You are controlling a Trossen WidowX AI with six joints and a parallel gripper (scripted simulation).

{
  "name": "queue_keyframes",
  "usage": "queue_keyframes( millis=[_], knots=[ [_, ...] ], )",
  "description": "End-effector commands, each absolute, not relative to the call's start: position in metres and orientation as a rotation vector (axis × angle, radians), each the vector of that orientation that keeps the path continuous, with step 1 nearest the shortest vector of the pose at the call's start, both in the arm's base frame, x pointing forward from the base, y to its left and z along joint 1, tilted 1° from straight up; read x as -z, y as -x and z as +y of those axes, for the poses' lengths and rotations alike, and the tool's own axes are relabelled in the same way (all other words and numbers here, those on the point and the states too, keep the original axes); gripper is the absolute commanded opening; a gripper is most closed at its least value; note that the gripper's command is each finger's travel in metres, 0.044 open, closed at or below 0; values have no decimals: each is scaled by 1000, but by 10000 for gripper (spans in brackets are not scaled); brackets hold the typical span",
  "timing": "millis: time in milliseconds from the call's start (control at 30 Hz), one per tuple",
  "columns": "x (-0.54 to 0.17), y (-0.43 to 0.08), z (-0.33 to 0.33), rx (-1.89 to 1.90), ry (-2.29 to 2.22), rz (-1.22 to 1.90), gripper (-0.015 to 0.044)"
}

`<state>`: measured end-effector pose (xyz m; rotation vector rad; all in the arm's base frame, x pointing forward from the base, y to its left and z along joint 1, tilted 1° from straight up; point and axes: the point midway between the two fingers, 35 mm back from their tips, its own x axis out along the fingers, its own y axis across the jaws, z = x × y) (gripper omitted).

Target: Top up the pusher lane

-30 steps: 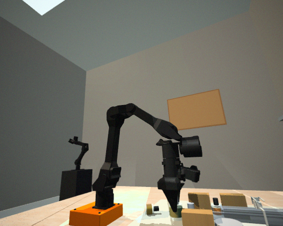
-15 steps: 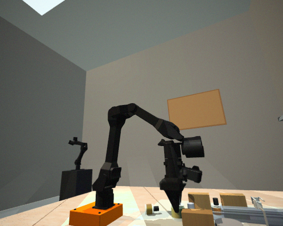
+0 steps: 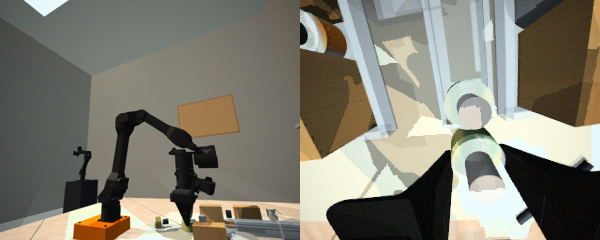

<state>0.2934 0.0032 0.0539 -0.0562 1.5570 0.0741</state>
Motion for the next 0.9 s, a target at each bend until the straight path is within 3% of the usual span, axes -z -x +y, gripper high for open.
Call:
queue_keyframes(
  millis=[0, 867],
  knots=[
    [-58, -304, 4, -74, 53, 1526, 0],
    [-60, -317, 5, -74, 53, 1525, 0]
  ],
)
